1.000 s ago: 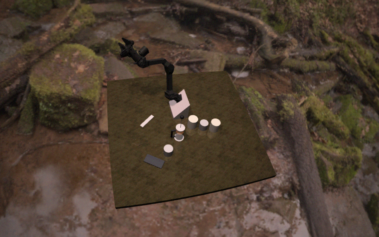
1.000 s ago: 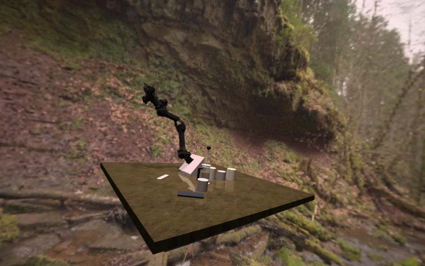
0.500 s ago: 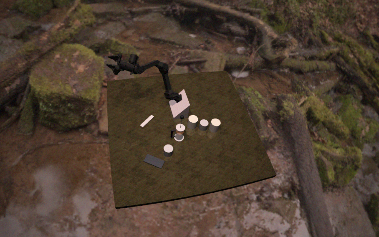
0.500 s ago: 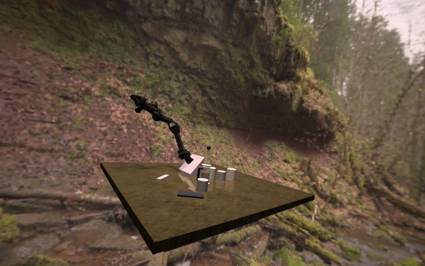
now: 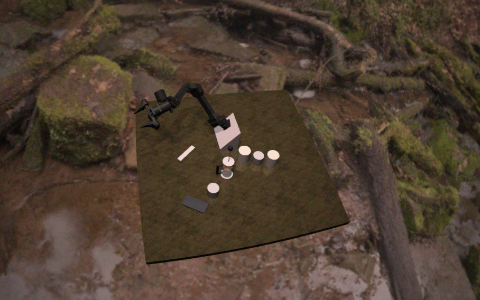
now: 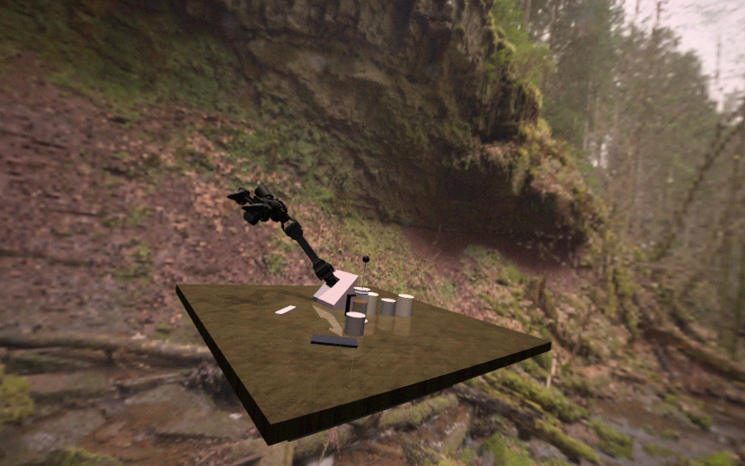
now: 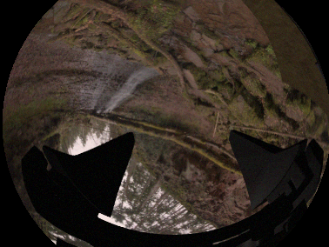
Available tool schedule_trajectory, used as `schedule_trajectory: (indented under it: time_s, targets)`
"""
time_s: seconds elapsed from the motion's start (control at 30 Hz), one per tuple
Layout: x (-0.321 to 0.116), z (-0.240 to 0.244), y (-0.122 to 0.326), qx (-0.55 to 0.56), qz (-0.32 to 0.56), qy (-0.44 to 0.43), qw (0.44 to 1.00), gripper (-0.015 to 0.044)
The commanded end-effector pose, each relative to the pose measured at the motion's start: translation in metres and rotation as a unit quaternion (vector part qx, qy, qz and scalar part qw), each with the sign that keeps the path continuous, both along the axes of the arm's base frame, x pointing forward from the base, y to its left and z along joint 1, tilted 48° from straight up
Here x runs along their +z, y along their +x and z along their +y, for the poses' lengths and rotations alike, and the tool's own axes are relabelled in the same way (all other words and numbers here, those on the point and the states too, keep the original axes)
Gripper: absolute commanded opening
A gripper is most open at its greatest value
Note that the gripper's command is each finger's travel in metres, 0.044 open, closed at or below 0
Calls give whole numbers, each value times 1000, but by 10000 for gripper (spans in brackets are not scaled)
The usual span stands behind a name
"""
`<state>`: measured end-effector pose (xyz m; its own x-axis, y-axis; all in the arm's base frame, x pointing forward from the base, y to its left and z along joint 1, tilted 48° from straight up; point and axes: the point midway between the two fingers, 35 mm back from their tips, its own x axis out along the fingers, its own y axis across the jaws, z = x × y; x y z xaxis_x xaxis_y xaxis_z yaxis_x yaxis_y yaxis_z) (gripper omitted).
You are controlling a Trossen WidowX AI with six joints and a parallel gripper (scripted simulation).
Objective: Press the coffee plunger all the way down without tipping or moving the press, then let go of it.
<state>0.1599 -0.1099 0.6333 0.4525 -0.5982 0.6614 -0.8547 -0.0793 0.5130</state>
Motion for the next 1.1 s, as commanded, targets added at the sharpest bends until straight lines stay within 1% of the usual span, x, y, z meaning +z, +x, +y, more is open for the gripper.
schedule_trajectory:
  time_s: [0.0, 0.13, 0.27, 0.37, 0.47, 0.53, 0.6, 0.7, 0.77, 0.83, 0.9, 0.97, 1.07]
  targets:
    - [-21, 4, 31, 2, 66, 6, 998, 440]
    - [-56, 17, 78, 4, 177, -2, 984, 440]
    - [-102, 43, 124, -3, 313, -43, 949, 440]
    - [-141, 68, 152, -10, 415, -90, 905, 440]
    - [-180, 101, 172, -11, 503, -156, 850, 440]
    - [-207, 122, 181, -18, 558, -205, 804, 440]
    - [-235, 145, 186, -28, 609, -262, 748, 440]
    - [-277, 180, 185, -45, 670, -362, 647, 440]
    - [-305, 204, 180, -61, 697, -434, 568, 440]
    - [-331, 227, 169, -85, 710, -510, 478, 440]
    - [-357, 248, 154, -115, 707, -588, 376, 440]
    - [-378, 267, 136, -151, 684, -660, 271, 440]
    - [-399, 288, 111, -206, 631, -735, 142, 440]
